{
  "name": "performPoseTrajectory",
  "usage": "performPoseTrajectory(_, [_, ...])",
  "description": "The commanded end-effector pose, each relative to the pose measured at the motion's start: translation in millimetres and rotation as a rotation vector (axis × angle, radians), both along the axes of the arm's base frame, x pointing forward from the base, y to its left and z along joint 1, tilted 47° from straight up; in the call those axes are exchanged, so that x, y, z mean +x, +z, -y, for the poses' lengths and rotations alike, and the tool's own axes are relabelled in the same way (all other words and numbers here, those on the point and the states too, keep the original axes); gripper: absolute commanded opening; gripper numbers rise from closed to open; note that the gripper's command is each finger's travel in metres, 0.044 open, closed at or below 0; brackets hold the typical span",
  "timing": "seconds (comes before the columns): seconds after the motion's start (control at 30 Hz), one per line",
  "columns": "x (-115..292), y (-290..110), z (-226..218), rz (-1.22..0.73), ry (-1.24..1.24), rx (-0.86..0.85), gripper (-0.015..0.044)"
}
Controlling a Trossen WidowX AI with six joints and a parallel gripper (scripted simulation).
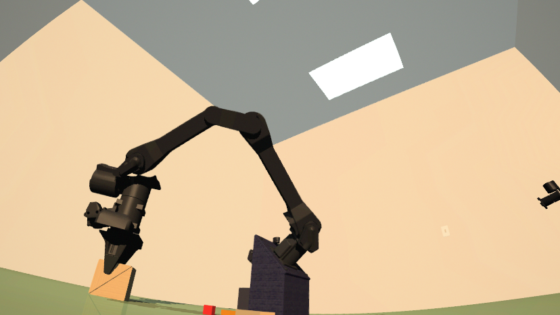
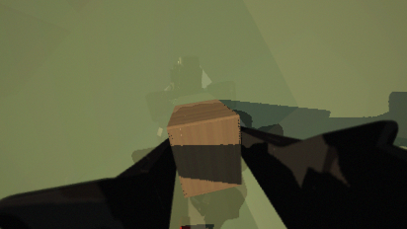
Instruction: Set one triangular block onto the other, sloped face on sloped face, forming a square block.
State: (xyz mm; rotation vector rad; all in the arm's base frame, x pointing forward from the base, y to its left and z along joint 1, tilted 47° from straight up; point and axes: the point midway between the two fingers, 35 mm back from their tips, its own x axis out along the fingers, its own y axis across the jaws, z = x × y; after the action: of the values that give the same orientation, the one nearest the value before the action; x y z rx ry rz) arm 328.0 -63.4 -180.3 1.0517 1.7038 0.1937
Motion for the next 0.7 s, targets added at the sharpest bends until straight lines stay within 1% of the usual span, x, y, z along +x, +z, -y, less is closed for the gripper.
performPoseTrajectory(0.0, [0.3, 0.1, -0.7, 0.002, -0.004, 0.002, 0.0])
performPoseTrajectory(0.67, [0.2, -0.6, -1.3, 0.001, -0.005, 0.003, 0.0])
